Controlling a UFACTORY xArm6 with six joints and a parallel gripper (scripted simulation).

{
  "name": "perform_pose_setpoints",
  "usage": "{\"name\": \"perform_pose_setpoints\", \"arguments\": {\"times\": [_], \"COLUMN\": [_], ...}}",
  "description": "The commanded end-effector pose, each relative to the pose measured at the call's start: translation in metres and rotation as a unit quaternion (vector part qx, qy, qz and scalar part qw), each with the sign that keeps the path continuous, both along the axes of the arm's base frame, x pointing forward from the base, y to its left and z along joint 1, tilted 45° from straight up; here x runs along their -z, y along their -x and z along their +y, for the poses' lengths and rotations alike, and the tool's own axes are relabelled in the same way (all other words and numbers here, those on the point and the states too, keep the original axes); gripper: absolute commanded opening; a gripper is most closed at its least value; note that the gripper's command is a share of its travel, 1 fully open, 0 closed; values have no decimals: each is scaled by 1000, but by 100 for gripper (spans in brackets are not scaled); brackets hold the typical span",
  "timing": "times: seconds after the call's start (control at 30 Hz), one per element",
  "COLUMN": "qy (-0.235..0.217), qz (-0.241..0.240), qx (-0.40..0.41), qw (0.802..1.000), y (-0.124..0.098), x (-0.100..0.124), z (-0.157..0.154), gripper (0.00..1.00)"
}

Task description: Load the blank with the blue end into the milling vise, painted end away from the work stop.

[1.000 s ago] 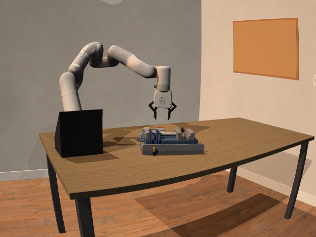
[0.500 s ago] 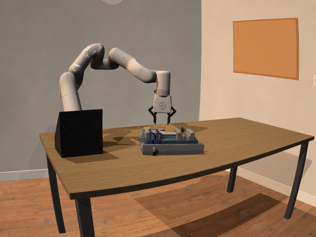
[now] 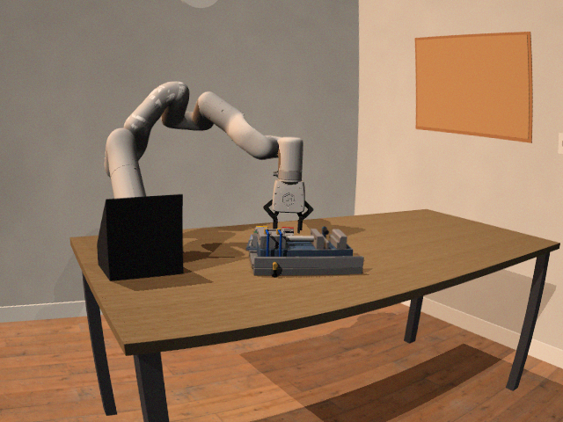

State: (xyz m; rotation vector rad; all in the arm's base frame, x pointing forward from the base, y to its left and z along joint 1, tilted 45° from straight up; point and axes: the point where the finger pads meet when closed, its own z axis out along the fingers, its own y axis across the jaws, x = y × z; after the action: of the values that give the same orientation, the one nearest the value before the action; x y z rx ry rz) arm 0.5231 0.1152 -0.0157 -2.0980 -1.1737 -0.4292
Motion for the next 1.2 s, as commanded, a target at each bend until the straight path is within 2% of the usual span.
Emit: {"name": "perform_pose_setpoints", "arguments": {"times": [0.0, 0.47, 1.17], "qy": [0, 0, 0], "qz": [-3, -3, -3], "qx": [1, 1, 1], "qw": [1000, 1000, 1000], "y": [-3, -3, -3], "x": [6, 12, 7], "z": [7, 12, 8], "gripper": [74, 74, 74]}}
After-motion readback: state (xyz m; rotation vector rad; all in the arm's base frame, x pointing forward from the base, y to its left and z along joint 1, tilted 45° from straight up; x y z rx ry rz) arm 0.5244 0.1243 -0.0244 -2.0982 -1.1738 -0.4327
